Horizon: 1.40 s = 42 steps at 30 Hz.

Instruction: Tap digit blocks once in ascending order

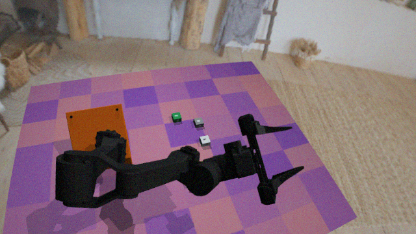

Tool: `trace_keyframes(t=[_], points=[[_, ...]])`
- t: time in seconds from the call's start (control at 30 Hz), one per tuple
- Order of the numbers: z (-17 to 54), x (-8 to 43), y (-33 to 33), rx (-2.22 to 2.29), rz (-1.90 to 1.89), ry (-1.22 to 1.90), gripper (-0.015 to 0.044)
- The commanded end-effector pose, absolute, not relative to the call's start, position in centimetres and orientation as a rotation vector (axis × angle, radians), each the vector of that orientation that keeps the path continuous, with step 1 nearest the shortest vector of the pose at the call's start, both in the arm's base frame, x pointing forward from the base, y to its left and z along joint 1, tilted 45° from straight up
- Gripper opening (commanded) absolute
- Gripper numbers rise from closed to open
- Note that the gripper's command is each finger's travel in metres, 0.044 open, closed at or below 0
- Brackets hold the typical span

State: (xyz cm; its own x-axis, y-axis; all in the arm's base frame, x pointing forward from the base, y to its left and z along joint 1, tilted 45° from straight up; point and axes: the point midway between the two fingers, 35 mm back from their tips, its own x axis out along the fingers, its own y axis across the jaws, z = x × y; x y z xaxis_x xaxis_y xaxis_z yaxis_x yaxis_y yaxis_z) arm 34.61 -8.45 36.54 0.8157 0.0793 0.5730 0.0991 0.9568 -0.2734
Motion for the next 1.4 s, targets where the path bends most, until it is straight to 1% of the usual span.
trace_keyframes(t=[0.0, 0.07, 0.23, 0.4, 0.6, 0.8, 1.0, 1.2, 1.37], points=[[36.4, 34.8, -8.5, -0.29, -0.014, -0.608, 0.04], [35.1, 36.4, -9.2, -0.213, -0.038, -0.515, 0.04], [28.5, 40.9, -10.3, 0.016, -0.15, -0.13, 0.04], [20.9, 41.5, -10.0, 0.129, -0.284, 0.278, 0.04], [14.7, 38.0, -8.9, 0.113, -0.434, 0.694, 0.04], [12.0, 32.5, -8.3, -0.013, -0.562, 1.034, 0.04], [12.4, 26.9, -8.3, -0.219, -0.664, 1.309, 0.04], [15.1, 22.4, -8.7, -0.469, -0.732, 1.511, 0.04], [15.3, 22.2, -8.7, -0.486, -0.735, 1.522, 0.04]])
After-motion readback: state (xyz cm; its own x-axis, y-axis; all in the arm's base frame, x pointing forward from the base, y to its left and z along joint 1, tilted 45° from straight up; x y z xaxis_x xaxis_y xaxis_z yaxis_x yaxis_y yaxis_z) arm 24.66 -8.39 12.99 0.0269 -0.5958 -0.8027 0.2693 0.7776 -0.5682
